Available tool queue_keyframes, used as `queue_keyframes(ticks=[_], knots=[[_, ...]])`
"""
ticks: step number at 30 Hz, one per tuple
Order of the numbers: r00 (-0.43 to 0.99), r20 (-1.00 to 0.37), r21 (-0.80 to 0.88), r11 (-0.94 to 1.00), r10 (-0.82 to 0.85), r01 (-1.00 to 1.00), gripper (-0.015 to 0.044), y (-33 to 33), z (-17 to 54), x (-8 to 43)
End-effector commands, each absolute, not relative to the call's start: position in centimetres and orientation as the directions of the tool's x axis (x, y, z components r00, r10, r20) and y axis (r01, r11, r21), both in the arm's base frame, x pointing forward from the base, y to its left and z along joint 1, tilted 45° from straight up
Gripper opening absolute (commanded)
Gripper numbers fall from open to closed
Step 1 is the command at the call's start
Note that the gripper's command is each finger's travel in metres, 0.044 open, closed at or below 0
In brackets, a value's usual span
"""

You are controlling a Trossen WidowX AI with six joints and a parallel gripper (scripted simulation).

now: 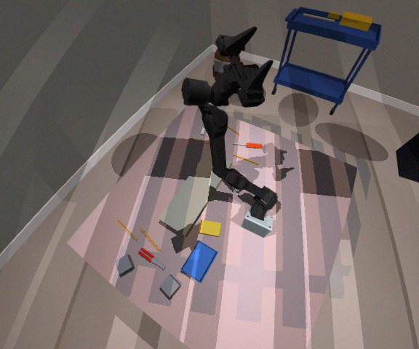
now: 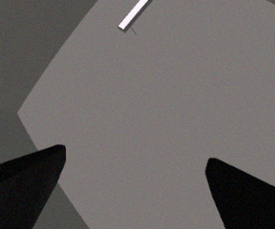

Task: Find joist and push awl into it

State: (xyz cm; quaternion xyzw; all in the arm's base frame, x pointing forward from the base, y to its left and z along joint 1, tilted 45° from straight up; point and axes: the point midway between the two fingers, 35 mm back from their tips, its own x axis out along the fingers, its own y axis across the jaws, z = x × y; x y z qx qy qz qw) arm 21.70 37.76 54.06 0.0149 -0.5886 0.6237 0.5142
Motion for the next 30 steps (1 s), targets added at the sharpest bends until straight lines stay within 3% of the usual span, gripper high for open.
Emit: queue_keyframes(ticks=[1,11,18,30], knots=[[-0.475,0.624,-0.719,0.218,0.62,-0.66,0.0426,37.7,54.2,21.4],[-0.677,0.632,-0.73,-0.003,0.378,-0.684,0.044,33.1,59.1,8.6],[-0.787,0.603,-0.763,-0.193,0.131,-0.617,0.044,26.3,61.4,-0.5],[-0.807,0.512,-0.848,-0.321,-0.295,-0.421,0.044,11.7,62.0,-9.3]])
